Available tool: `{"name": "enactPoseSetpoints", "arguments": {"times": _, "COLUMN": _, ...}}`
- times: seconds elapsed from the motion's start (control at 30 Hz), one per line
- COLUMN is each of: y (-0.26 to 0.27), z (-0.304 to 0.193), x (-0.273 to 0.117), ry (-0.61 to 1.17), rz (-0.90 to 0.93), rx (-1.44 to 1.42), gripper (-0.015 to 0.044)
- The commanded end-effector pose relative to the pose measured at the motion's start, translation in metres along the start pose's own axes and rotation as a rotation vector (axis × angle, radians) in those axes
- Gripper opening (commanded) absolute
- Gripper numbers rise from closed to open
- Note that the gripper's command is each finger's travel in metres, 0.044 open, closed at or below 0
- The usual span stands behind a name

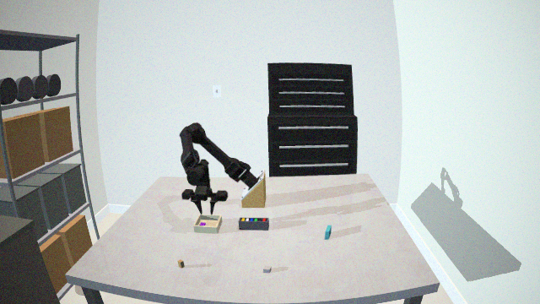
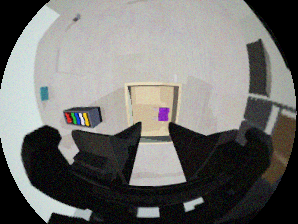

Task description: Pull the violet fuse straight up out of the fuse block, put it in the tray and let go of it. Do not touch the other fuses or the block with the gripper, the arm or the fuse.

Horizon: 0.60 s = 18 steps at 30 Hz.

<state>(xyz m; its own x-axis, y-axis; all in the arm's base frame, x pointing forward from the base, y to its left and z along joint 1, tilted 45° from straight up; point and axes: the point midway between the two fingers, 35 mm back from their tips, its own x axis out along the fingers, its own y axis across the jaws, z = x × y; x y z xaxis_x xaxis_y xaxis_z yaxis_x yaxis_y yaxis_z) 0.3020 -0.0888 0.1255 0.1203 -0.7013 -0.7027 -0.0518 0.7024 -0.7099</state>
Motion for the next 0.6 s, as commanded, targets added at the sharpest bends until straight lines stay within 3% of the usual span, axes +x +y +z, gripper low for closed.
{"name": "enactPoseSetpoints", "arguments": {"times": 0.0, "y": 0.000, "z": 0.000, "x": 0.000, "ry": 0.000, "rz": 0.000, "rx": 0.001, "gripper": 0.0289}}
{"name": "enactPoseSetpoints", "arguments": {"times": 0.07, "y": 0.000, "z": 0.000, "x": -0.003, "ry": 0.001, "rz": 0.000, "rx": 0.001, "gripper": 0.0330}}
{"name": "enactPoseSetpoints", "arguments": {"times": 0.2, "y": 0.001, "z": -0.001, "x": -0.036, "ry": 0.001, "rz": 0.003, "rx": -0.006, "gripper": 0.0330}}
{"name": "enactPoseSetpoints", "arguments": {"times": 0.57, "y": 0.002, "z": -0.001, "x": -0.036, "ry": 0.001, "rz": 0.006, "rx": -0.011, "gripper": 0.0330}}
